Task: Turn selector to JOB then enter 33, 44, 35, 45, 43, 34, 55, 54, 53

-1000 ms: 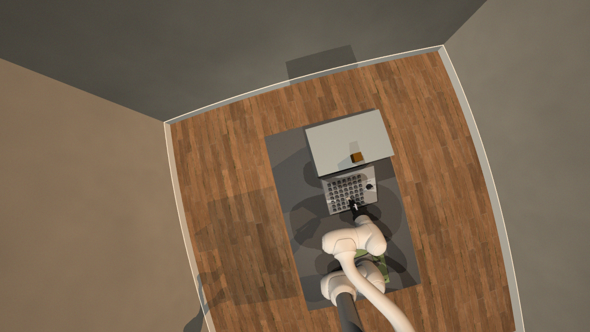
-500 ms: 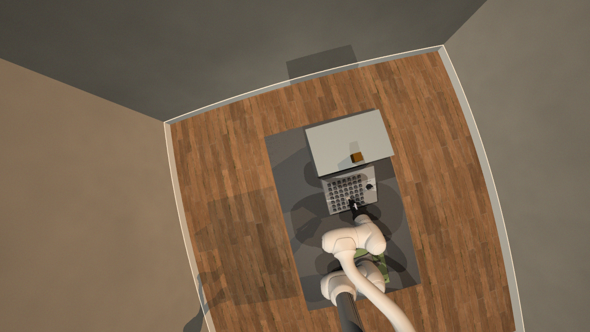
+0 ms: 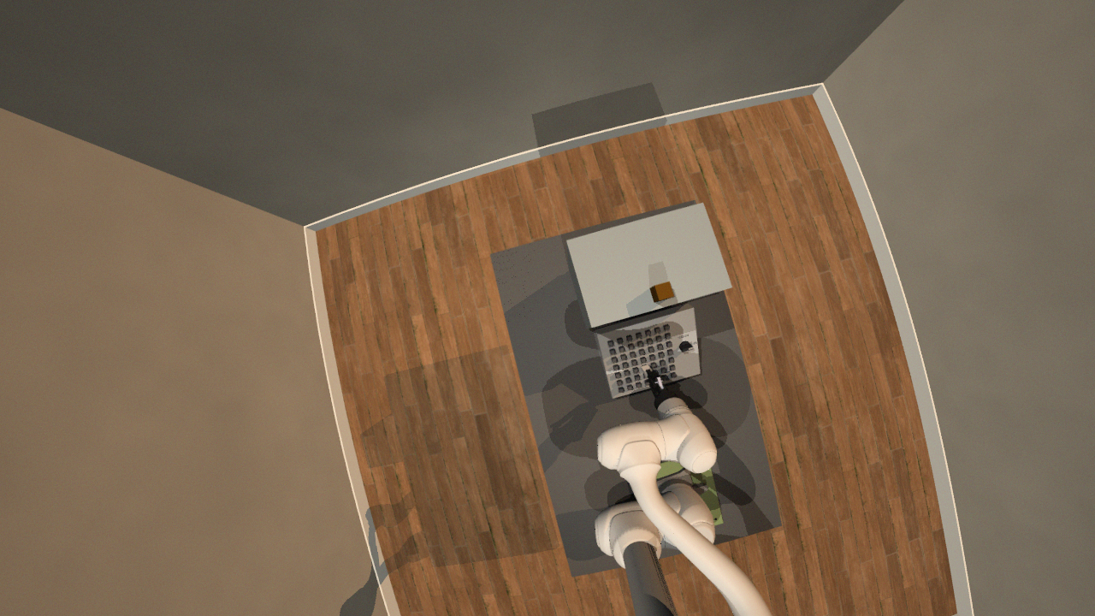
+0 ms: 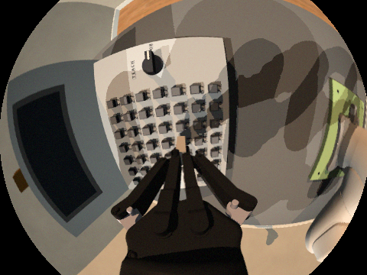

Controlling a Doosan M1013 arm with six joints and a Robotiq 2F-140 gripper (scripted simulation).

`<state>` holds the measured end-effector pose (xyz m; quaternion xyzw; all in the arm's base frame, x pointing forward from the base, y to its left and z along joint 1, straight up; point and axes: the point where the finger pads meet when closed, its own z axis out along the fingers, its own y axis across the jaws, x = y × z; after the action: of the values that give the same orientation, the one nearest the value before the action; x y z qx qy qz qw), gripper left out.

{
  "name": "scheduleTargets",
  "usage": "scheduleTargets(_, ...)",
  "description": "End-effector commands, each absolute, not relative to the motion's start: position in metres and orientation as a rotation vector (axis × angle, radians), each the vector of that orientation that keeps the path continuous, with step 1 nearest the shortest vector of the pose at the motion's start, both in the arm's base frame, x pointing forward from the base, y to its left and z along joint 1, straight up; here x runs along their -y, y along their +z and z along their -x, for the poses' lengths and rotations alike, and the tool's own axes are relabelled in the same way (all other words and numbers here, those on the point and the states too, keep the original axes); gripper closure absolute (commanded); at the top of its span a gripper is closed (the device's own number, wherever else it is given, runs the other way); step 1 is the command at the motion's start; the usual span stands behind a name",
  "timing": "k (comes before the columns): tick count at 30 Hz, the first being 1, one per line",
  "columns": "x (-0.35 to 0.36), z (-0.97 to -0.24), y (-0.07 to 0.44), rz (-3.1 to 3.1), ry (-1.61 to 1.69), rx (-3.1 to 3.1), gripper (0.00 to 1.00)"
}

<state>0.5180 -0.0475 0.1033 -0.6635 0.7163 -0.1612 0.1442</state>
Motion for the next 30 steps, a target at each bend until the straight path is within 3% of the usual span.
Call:
scheduleTargets(1,0.046,-0.518,0.102,1.911,-0.463,-2.062,1.0)
scheduleTargets(30,0.045,-0.51,0.12,1.911,-0.463,-2.062,1.0)
